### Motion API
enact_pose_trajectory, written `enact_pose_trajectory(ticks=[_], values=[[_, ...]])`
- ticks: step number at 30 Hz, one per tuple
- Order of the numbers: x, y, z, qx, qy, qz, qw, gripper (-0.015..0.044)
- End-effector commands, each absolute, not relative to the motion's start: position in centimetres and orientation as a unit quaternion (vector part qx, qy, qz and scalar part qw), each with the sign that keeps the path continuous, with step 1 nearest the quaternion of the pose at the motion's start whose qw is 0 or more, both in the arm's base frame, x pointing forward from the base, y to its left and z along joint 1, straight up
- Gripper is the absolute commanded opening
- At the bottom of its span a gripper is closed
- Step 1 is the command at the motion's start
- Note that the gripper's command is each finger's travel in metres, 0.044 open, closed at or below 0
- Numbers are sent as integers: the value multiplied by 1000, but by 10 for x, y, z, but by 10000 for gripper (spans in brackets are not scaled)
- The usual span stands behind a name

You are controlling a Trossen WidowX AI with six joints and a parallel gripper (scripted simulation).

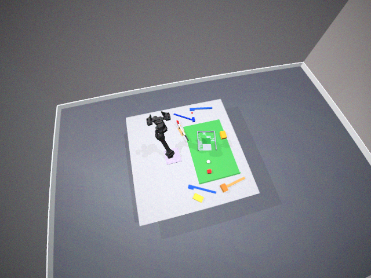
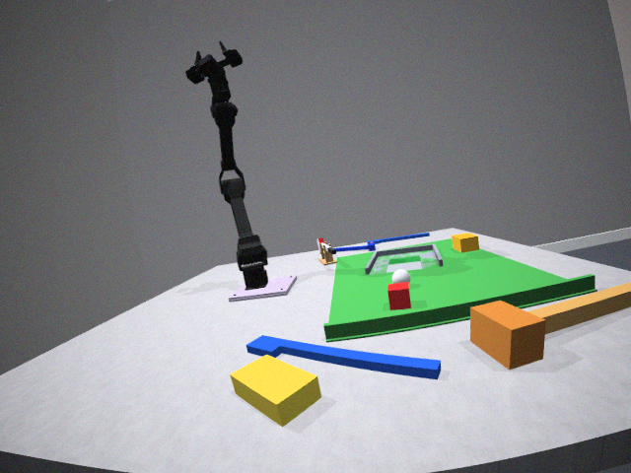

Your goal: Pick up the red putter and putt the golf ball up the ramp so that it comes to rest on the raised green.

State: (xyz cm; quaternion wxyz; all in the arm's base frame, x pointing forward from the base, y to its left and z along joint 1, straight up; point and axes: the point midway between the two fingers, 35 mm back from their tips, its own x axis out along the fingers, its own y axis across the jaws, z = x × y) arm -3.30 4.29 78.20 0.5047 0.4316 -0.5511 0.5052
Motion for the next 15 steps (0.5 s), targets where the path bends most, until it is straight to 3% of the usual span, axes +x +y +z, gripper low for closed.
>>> enact_pose_trajectory(ticks=[1, 9, 15], values=[[-32, 41, 782, 433, -553, 502, 505, 426], [17, -40, 770, 485, -592, 332, 551, 440], [82, -108, 740, 507, -574, 161, 623, 440]])
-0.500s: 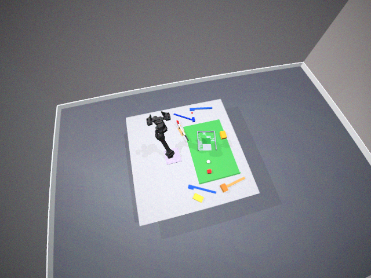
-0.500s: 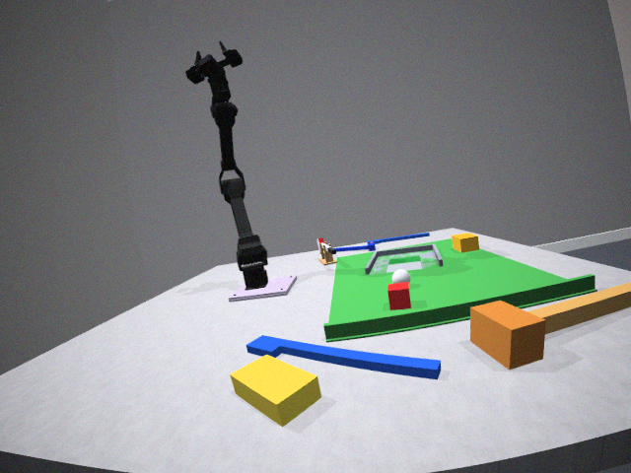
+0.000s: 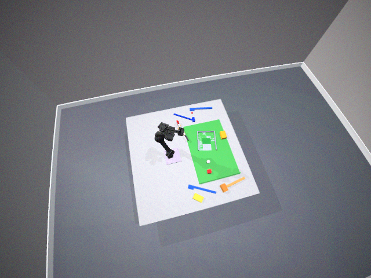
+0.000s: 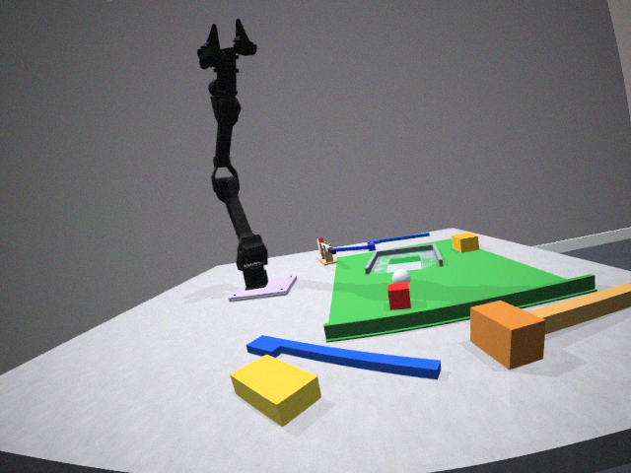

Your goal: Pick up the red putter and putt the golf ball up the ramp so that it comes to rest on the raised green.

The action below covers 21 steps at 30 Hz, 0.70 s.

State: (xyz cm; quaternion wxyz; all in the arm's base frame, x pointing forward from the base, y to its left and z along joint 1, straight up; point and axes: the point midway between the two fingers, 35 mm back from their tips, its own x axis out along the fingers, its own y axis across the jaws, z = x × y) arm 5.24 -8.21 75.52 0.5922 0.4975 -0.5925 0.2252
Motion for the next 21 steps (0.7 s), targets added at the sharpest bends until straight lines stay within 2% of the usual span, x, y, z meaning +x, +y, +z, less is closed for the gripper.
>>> enact_pose_trajectory(ticks=[1, 11, 21], values=[[95, -117, 734, 508, -564, 134, 637, 440], [226, -168, 638, 460, -377, -87, 799, 440], [336, -144, 509, 292, -87, -152, 940, 440]])
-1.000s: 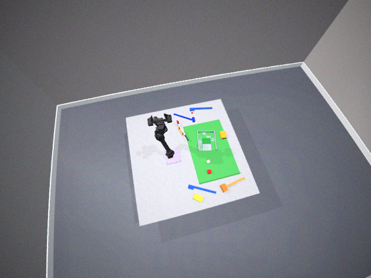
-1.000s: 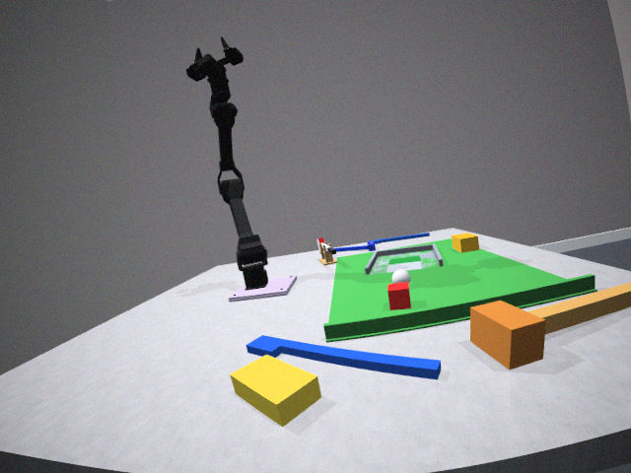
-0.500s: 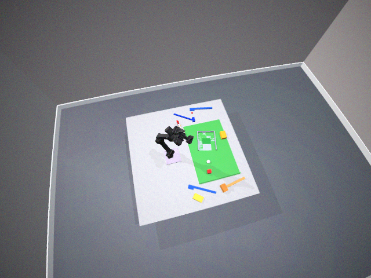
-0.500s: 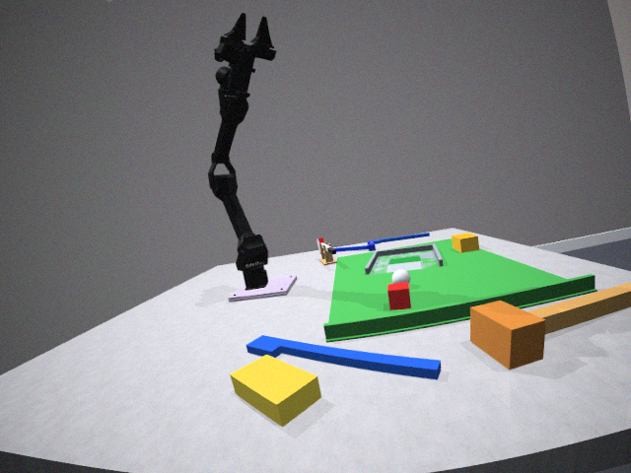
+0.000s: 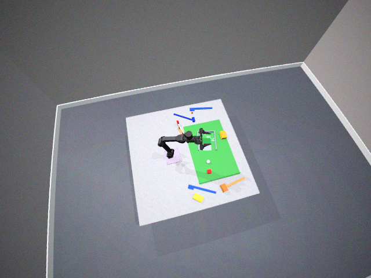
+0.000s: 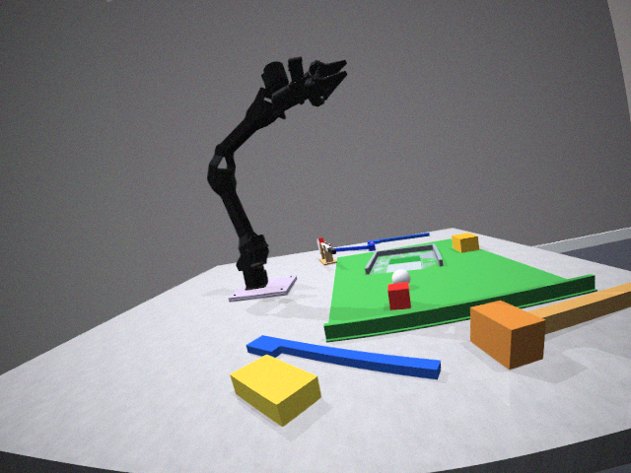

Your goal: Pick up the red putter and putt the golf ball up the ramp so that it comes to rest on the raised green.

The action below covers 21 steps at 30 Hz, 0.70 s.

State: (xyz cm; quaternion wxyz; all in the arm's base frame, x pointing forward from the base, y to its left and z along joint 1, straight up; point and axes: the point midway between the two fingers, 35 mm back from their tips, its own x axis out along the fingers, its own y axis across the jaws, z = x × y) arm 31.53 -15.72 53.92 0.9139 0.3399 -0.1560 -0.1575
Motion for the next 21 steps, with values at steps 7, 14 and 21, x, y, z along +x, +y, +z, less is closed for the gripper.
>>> enact_pose_trajectory(ticks=[7, 14, 21], values=[[380, -92, 409, 117, 120, -88, 982, 440], [388, -26, 312, -79, 288, 56, 953, 440], [357, 43, 222, -274, 393, 263, 837, 440]])
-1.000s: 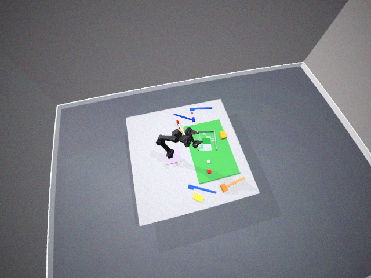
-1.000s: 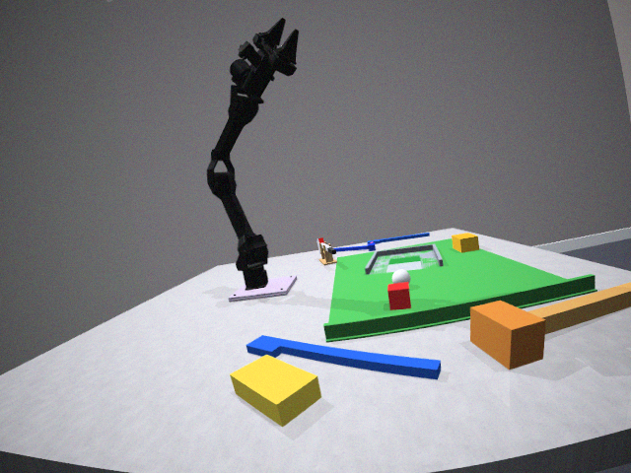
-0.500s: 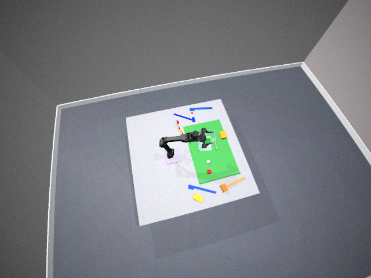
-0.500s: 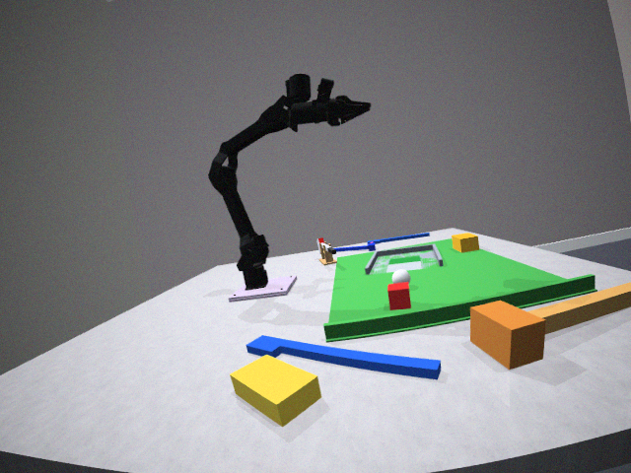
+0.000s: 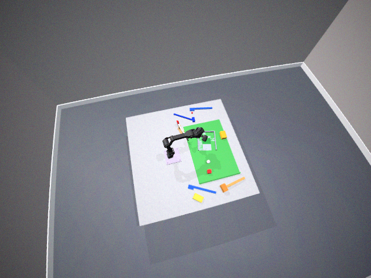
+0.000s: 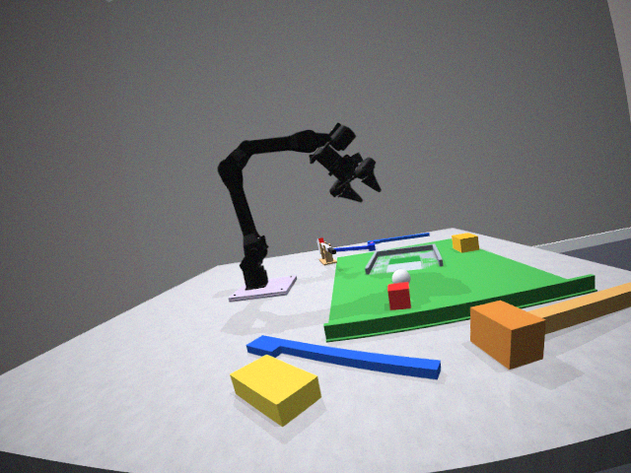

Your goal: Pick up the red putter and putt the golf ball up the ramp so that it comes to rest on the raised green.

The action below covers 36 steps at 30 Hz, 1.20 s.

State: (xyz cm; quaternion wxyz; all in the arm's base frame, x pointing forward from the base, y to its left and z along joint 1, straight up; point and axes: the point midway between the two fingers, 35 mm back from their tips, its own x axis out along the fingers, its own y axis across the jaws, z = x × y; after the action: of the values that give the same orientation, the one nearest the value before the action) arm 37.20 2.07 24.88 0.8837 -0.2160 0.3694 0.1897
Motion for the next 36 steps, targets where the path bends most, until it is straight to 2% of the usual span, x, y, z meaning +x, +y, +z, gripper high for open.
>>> enact_pose_trajectory(ticks=[1, 10, 36], values=[[350, 52, 211, -299, 401, 295, 814, 440], [258, 114, 129, -462, 391, 588, 536, 440], [256, 120, 80, -464, 389, 594, 529, 440]])
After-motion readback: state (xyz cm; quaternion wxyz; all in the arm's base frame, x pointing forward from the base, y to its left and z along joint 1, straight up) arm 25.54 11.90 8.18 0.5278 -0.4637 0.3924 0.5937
